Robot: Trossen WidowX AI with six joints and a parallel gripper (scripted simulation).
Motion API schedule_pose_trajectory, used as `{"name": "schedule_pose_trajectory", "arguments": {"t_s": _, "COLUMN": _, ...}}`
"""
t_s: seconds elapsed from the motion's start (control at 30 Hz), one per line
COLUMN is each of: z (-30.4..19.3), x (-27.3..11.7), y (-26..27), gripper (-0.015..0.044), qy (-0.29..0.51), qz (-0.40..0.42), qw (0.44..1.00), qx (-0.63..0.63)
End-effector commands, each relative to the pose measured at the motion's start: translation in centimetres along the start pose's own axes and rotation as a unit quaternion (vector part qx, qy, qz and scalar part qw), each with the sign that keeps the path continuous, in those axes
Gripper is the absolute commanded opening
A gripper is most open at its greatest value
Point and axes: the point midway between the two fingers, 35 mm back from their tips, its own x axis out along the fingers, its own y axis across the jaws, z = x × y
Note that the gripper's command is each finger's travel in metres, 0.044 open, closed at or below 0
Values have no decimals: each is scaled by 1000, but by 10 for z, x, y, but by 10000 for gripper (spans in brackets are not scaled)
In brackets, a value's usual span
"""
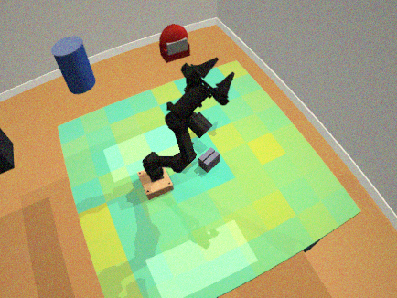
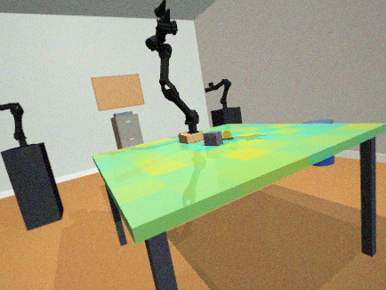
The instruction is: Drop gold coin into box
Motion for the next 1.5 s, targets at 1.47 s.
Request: {"name": "schedule_pose_trajectory", "arguments": {"t_s": 1.47, "z": 418, "x": -98, "y": 26, "gripper": 161, "qy": -122, "qz": -360, "qw": 173, "qx": -909}}
